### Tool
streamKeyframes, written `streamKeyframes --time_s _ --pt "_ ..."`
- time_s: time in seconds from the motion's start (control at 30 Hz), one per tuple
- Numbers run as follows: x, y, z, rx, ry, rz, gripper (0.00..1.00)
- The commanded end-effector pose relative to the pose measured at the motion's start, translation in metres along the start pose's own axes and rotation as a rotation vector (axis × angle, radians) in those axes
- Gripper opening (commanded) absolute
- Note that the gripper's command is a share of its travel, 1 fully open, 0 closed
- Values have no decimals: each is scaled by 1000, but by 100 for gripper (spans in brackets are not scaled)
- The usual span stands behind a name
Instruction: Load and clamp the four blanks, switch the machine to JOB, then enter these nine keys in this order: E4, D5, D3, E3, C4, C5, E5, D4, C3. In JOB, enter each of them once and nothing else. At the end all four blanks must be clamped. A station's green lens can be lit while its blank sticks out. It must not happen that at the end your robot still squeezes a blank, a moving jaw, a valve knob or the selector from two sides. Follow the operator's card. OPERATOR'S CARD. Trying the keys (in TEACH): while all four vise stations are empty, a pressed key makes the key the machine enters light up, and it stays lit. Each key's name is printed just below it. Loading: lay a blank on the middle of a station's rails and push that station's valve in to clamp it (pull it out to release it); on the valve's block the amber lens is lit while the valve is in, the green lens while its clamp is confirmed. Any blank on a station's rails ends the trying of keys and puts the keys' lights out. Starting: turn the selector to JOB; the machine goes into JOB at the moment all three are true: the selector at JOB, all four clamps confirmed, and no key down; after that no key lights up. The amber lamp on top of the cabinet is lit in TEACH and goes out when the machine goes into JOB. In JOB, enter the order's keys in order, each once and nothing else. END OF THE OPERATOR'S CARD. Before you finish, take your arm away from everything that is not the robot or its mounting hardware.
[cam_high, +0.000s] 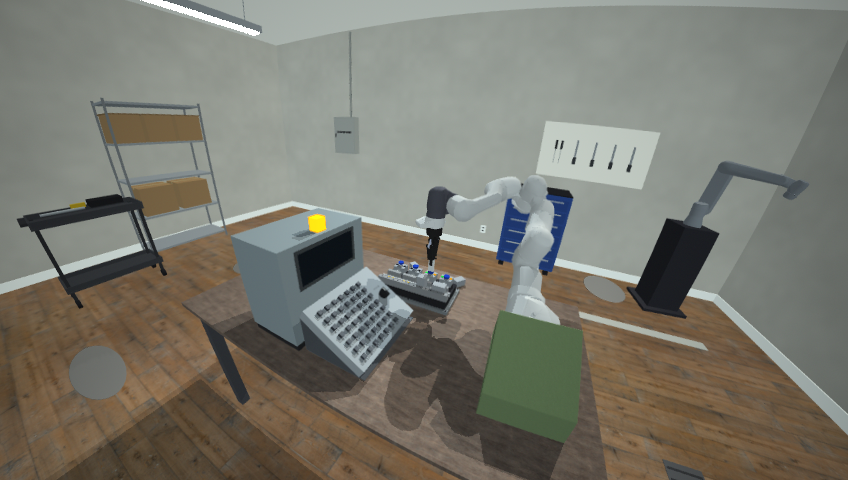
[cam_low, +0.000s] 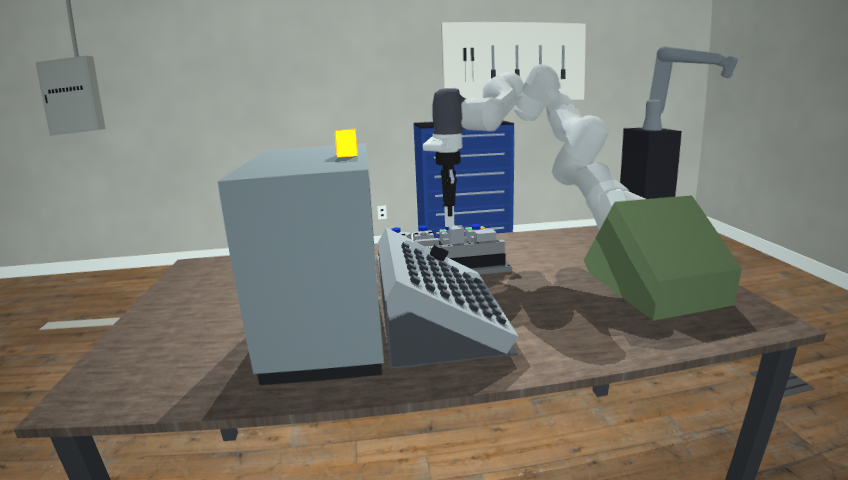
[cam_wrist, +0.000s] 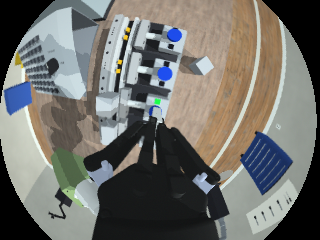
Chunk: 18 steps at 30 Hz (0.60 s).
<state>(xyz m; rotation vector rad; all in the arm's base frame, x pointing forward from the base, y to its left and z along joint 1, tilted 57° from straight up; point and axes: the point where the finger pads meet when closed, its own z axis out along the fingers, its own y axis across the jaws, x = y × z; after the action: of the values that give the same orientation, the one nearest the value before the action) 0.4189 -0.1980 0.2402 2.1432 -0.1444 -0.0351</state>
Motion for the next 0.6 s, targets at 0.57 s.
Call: streamKeyframes --time_s 0.57 --pt "0 -1 6 0 -2 2 0"
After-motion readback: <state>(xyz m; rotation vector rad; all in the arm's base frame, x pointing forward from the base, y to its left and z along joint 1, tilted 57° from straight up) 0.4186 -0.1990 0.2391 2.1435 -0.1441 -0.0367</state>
